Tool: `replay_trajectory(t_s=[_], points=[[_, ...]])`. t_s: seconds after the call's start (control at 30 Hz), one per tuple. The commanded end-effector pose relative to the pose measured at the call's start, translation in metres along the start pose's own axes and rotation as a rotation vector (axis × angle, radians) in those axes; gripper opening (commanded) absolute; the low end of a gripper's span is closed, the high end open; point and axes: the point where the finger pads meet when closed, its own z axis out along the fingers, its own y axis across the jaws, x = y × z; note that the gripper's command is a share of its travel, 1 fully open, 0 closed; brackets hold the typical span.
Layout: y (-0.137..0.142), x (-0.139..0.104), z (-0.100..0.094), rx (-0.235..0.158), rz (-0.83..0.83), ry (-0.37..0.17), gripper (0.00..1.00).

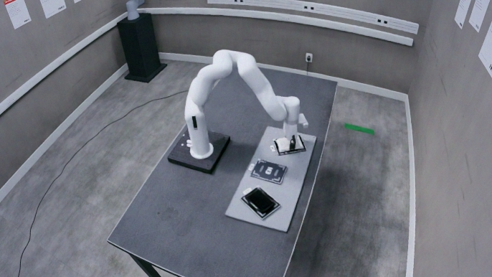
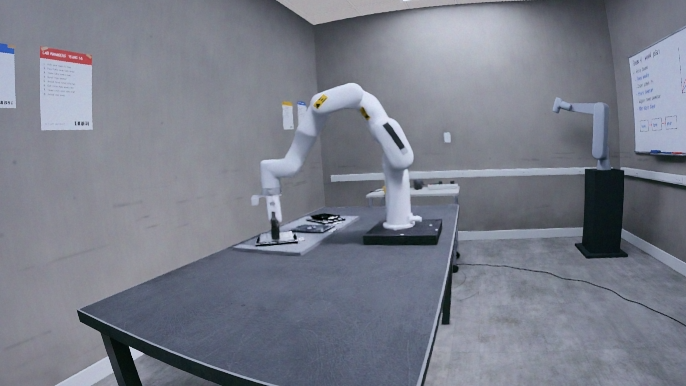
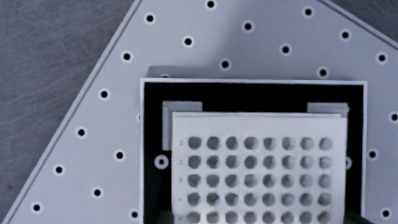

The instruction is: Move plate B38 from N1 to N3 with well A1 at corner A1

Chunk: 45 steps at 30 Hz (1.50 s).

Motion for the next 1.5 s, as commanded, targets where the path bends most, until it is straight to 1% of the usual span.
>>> replay_trajectory(t_s=[0.0, 1.1, 1.47], points=[[0.0001, 0.0012, -0.0012, 0.001, 0.000, 0.003, 0.00], [0.0001, 0.0012, -0.0012, 0.001, 0.000, 0.003, 0.00], [0.0001, 0.0012, -0.0072, 0.001, 0.000, 0.004, 0.00]])
